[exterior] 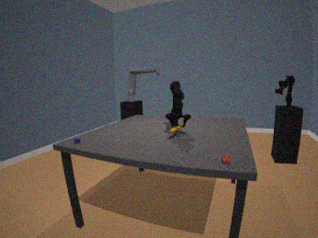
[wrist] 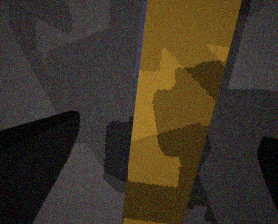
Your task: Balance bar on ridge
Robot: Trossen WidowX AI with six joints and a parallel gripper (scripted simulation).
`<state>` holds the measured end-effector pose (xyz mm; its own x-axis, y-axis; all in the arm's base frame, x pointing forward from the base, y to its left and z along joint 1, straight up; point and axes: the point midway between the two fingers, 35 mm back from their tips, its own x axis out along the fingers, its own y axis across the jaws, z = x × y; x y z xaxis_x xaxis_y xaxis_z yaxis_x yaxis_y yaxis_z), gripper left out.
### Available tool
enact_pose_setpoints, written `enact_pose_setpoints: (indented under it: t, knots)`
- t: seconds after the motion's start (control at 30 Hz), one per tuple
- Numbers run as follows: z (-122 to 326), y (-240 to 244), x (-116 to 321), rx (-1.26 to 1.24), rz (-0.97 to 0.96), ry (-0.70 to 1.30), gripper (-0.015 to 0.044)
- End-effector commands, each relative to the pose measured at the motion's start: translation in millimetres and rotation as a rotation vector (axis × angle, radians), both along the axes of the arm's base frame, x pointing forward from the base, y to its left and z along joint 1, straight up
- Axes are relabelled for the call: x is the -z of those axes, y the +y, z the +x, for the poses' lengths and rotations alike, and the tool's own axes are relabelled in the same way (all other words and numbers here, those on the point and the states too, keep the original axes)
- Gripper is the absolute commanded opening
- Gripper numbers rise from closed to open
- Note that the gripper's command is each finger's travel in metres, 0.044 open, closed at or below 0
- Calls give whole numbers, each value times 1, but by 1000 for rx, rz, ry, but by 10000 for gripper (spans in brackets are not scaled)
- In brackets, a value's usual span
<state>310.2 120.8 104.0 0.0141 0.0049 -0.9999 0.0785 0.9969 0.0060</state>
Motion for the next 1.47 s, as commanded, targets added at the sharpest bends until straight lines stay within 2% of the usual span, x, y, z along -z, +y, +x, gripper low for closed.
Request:
enact_pose_setpoints:
  t: [0.0, 0.17, 0.27, 1.43]
  knots:
    - [5, 2, -24, 0, 5, -13, 440]
    - [2, 1, -81, 0, 6, -13, 440]
    - [-1, 0, -97, 0, 6, -13, 440]
    - [-1, 0, -97, 0, 6, -13, 440]
